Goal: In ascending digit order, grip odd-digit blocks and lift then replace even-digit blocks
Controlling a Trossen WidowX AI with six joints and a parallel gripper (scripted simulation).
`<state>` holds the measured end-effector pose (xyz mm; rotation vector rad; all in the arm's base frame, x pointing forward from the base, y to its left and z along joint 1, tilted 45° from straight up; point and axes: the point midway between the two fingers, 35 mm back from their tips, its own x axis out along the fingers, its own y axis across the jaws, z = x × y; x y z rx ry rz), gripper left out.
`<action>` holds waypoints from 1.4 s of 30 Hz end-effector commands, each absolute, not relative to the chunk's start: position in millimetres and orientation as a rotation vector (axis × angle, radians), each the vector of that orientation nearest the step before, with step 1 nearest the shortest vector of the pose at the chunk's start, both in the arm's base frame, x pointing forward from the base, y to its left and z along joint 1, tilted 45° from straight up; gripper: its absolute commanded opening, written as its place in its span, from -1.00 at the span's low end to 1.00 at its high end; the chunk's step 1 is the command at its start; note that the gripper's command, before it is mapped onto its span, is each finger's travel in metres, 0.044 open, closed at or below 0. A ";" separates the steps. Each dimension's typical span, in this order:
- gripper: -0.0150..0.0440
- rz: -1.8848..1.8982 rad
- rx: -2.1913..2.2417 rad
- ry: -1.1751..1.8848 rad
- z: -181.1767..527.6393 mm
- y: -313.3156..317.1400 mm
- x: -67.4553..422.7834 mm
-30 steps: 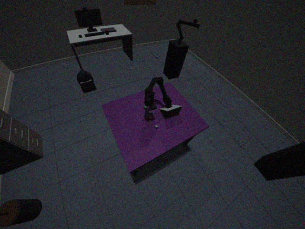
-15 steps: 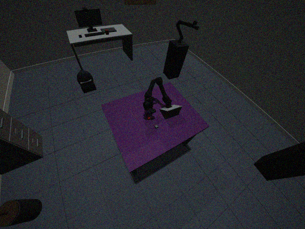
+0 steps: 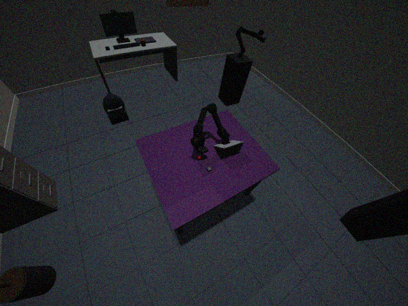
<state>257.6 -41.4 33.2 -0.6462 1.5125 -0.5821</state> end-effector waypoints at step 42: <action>-0.08 -0.585 -0.653 1.516 25.3 -50.3 255.4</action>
